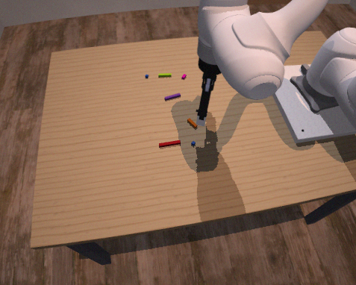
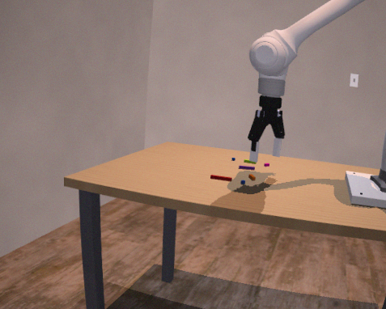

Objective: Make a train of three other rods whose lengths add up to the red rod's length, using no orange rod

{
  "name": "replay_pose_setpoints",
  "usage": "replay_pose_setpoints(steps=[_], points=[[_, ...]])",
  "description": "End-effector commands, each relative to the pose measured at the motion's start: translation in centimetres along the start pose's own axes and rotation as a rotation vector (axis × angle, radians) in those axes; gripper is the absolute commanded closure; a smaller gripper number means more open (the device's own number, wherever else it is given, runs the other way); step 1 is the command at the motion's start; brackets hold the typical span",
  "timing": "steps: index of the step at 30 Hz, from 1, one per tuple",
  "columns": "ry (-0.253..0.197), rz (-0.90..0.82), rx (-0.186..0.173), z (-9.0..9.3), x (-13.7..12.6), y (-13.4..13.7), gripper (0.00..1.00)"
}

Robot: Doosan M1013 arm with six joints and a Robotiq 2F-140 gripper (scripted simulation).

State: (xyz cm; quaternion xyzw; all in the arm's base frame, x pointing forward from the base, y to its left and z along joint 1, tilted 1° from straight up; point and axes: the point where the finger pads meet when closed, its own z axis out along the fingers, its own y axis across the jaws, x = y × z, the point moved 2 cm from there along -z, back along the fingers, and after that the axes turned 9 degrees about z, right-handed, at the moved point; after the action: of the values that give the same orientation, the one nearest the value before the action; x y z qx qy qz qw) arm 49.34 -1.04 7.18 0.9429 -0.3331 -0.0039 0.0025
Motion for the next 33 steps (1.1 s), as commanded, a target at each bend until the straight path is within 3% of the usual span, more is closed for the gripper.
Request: replay_pose_setpoints(steps=[1,5,7,9,33], points=[[-0.001,0.149,-0.001,0.0,3.4,2.5,0.0],[-0.002,0.223,0.0,0.0,4.9,3.9,0.0],[-0.003,0.346,0.0,0.1,7.4,6.4,0.0],[-0.004,0.386,0.001,0.1,8.1,7.2,0.0],[-0.004,0.387,0.001,0.1,8.2,7.3,0.0]])
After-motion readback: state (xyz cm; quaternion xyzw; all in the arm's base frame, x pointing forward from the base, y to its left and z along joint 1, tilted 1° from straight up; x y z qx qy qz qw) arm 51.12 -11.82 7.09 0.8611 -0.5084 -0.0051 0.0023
